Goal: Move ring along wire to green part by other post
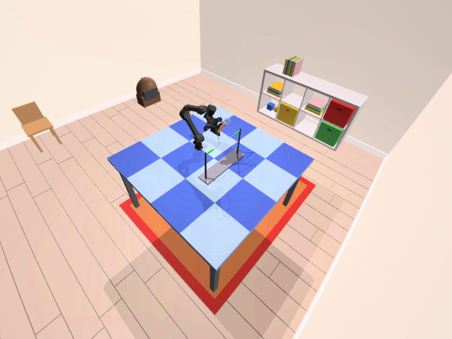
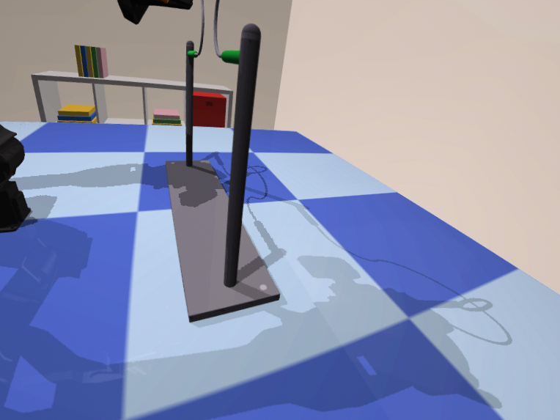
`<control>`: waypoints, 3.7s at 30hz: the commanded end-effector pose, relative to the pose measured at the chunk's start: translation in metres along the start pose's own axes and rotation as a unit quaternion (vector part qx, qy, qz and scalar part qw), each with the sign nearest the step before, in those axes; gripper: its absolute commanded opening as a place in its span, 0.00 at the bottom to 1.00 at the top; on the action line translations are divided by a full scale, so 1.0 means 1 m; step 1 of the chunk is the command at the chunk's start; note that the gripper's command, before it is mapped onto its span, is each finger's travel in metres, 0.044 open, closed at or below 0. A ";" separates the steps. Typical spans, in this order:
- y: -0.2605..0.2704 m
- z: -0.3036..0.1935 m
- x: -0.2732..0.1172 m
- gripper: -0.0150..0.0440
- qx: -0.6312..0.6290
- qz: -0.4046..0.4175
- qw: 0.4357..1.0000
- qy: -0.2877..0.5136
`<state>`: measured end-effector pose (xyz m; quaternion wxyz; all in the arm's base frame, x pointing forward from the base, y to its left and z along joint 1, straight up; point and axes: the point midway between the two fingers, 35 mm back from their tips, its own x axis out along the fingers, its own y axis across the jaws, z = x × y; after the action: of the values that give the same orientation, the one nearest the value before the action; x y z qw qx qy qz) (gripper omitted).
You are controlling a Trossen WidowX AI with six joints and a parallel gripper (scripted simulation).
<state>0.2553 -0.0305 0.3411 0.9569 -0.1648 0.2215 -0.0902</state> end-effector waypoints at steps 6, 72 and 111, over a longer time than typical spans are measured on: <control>-0.004 -0.002 0.001 0.00 -0.053 -0.028 0.998 -0.005; -0.038 0.016 -0.004 0.00 -0.430 -0.226 0.872 -0.056; -0.046 0.035 -0.013 0.00 -0.616 -0.323 0.714 -0.076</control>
<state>0.2542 -0.0603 0.3939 0.5835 -0.7750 0.0897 -0.2256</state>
